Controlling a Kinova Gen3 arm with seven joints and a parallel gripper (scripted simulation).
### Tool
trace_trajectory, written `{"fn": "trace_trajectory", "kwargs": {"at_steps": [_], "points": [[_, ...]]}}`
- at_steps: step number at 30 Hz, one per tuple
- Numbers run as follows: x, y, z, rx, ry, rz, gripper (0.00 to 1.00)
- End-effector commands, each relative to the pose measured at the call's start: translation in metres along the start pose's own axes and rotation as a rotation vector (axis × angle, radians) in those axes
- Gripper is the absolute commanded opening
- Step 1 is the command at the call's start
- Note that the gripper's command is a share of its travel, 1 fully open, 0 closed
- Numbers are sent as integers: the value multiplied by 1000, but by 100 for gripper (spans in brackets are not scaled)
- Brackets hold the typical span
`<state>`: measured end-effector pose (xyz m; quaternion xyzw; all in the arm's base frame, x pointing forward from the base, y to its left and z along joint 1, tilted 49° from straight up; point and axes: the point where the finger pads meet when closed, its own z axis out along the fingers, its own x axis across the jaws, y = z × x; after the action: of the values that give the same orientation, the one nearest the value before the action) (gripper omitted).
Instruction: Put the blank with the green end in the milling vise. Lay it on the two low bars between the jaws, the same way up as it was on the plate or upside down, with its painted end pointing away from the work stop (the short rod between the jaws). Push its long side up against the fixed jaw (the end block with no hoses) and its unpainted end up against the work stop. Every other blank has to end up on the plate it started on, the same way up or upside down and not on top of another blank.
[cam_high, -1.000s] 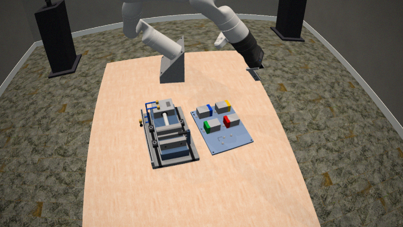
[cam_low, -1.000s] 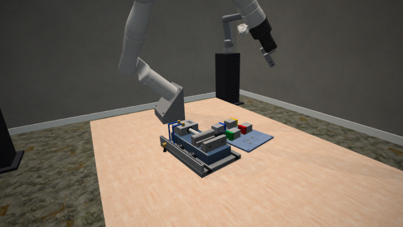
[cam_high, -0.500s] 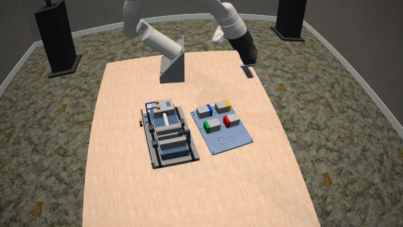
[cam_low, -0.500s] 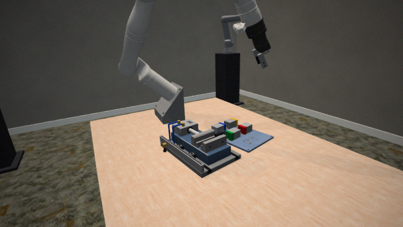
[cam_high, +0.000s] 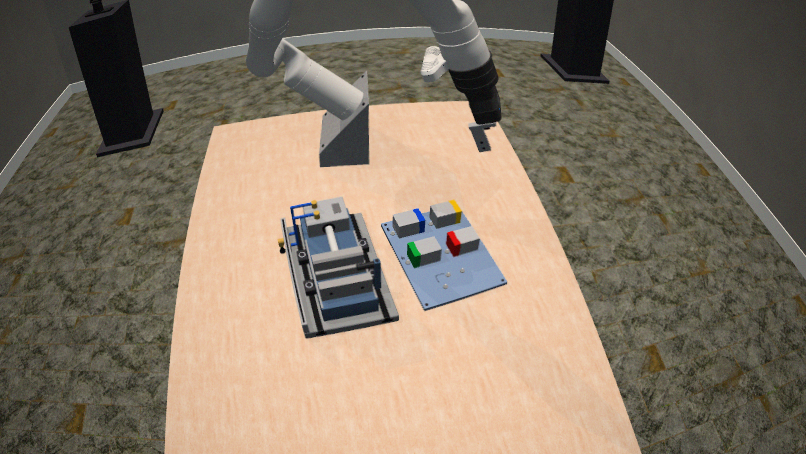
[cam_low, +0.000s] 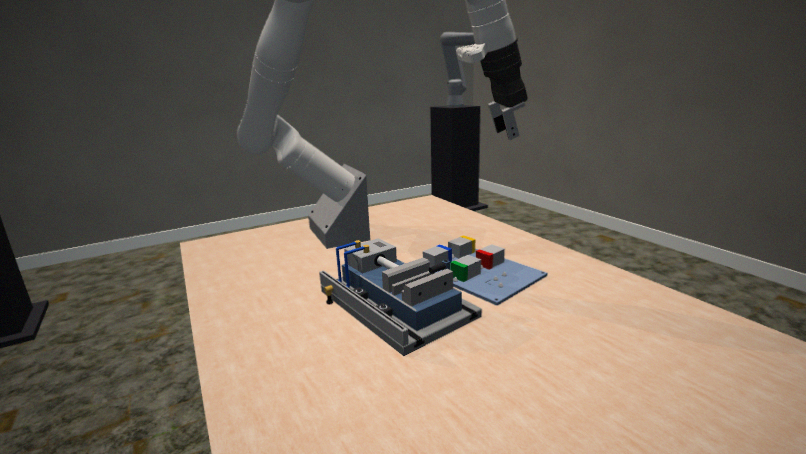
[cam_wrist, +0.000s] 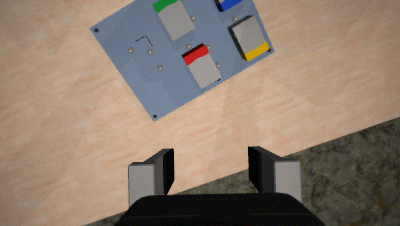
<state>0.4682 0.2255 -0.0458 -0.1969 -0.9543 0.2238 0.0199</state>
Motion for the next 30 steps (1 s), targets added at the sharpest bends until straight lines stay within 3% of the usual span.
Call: {"fn": "trace_trajectory", "kwargs": {"at_steps": [1,30], "points": [[4,2,-1,3,-3,-11,100],[38,-53,-3,259,-33,-317,100]]}}
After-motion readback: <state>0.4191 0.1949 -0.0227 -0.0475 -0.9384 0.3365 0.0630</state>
